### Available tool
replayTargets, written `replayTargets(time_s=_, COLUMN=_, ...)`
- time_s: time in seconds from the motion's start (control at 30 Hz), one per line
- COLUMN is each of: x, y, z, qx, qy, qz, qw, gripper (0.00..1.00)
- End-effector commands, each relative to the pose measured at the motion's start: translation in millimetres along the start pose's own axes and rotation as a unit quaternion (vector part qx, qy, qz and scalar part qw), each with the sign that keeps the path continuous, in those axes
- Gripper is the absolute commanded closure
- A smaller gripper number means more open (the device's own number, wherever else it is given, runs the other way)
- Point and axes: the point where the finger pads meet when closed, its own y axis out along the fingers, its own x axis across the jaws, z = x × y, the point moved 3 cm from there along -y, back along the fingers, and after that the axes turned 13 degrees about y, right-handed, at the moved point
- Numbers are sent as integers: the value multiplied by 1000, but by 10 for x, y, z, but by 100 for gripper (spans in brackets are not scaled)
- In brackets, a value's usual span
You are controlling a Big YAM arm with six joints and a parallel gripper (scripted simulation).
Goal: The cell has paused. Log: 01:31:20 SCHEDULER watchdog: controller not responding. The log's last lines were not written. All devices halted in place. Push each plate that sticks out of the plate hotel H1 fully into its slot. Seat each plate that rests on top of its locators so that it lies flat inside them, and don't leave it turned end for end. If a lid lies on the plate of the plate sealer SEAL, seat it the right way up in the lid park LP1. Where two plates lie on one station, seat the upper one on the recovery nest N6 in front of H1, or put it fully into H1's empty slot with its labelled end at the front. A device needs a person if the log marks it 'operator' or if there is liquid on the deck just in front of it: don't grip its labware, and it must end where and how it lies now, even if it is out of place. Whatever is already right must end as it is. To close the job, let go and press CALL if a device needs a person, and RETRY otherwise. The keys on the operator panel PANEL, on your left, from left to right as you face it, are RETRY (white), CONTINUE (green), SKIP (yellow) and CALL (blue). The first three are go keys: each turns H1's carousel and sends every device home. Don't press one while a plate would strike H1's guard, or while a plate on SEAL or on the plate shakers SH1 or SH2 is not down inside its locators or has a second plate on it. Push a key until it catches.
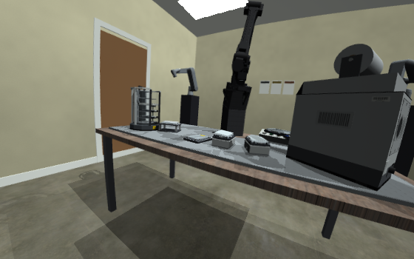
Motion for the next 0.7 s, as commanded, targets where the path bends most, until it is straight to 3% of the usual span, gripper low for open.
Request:
replayTargets(time_s=0.0, x=175, y=-20, z=7, qx=-5, qy=-2, qz=-1, qw=1000, gripper=0)
replayTargets(time_s=0.67, x=777, y=-42, z=43, qx=0, qy=-1, qz=-2, qw=1000, gripper=0)
